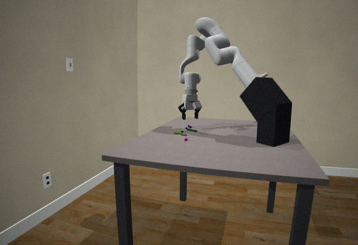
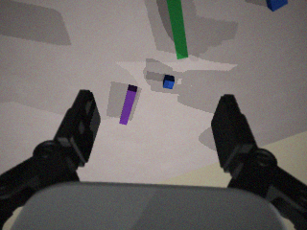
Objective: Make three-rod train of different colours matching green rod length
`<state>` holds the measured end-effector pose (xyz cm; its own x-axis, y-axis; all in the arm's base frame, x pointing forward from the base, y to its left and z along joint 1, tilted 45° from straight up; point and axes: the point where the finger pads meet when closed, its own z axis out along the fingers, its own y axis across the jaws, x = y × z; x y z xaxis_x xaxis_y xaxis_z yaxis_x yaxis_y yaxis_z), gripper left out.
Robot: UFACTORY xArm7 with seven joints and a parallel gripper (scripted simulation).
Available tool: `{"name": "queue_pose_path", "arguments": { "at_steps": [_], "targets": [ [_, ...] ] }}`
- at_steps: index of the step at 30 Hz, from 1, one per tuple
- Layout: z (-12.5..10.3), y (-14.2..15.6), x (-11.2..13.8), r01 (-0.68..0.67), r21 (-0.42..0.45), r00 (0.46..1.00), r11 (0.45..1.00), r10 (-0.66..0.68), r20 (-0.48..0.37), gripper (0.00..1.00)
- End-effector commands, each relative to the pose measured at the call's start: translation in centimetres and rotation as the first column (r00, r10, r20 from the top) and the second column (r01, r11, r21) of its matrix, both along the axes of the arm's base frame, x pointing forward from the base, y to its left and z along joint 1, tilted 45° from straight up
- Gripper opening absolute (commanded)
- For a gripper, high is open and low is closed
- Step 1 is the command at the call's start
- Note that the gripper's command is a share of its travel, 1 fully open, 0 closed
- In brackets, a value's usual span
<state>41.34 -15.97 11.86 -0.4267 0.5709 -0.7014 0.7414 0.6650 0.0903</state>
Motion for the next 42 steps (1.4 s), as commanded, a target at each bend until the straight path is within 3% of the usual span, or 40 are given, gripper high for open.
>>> {"name": "queue_pose_path", "arguments": {
  "at_steps": [1,28,42],
  "targets": [
    [0.05,0.04,0.04,-0.001,-0.001,1.000,1.000,0.001,0.001,1.00],
    [0.05,0.04,0.04,-0.014,-0.010,1.000,1.000,0.014,-0.008,1.00],
    [0.05,0.03,0.04,-0.272,-0.164,0.951,0.948,0.238,-0.197,1.00]
  ]
}}
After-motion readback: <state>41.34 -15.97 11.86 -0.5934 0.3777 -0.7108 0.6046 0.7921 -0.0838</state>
